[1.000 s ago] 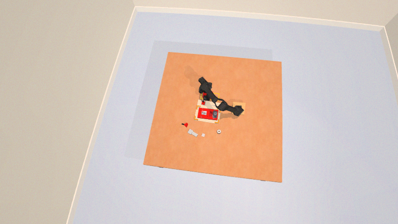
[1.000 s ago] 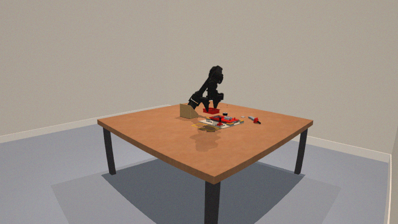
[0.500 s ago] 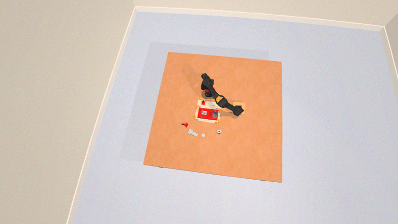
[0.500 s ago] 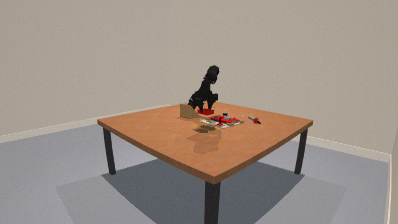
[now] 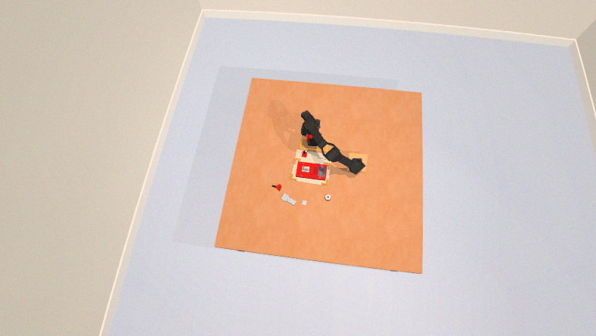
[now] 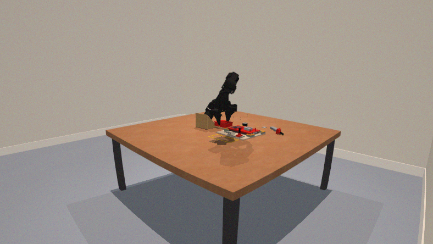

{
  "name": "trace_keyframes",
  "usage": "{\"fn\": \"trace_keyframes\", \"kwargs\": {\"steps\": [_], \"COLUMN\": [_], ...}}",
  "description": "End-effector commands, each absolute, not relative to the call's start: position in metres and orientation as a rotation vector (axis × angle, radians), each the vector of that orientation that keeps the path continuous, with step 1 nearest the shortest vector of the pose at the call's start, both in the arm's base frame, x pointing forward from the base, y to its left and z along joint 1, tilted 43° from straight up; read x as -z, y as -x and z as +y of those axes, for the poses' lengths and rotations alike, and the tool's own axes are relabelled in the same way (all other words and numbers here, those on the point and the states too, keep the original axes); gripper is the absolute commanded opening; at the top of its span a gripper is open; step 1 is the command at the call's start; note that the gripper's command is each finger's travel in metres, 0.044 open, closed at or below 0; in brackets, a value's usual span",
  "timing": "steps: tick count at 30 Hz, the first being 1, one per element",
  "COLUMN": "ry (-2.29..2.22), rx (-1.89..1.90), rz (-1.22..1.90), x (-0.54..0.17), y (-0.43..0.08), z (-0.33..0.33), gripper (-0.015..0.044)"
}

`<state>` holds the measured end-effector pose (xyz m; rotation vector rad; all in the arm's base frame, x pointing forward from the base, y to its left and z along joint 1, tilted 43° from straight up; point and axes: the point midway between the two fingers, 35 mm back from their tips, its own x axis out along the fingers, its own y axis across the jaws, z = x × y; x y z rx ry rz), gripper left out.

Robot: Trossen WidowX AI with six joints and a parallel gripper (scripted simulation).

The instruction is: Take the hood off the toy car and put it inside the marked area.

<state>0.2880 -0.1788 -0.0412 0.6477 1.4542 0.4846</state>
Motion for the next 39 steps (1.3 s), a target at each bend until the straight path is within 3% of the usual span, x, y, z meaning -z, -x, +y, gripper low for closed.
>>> {"fn": "trace_keyframes", "kwargs": {"steps": [1,39], "ry": [-0.657,-0.658], "rx": [-0.484,-0.485], "rz": [1.454,1.453], "x": [0.045,0.070], "y": [-0.288,-0.291], "z": [-0.175,-0.151], "gripper": [0.0000,0.0000]}}
